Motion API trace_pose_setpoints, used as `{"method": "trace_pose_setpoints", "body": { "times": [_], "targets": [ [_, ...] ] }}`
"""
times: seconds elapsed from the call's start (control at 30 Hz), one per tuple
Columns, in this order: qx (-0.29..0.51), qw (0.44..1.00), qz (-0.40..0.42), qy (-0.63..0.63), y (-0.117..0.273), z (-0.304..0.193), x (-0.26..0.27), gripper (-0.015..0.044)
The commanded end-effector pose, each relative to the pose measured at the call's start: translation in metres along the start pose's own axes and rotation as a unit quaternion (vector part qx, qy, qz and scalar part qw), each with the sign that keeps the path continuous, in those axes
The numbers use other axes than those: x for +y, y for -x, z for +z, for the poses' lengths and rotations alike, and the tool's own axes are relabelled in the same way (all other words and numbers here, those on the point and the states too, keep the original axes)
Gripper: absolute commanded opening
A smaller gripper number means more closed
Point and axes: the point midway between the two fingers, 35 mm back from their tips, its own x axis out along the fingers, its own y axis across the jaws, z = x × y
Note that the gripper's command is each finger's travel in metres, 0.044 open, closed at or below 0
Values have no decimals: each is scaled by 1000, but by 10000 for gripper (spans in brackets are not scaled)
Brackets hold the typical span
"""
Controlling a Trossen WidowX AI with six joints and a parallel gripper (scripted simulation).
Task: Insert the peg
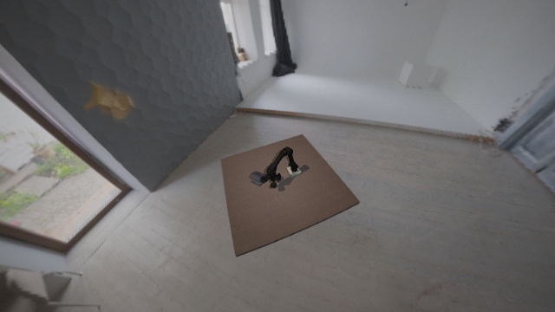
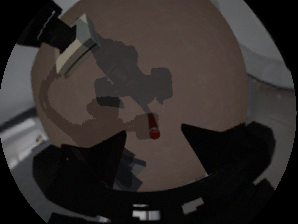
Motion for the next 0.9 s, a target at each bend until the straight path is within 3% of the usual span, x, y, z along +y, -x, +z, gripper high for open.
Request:
{"method": "trace_pose_setpoints", "body": {
  "times": [0.0,0.47,0.87],
  "targets": [
    [-3,1000,-1,3,-9,1,0,440],
    [-3,1000,-1,3,-27,2,1,440],
    [-1,1000,1,0,-23,1,1,125]
  ]
}}
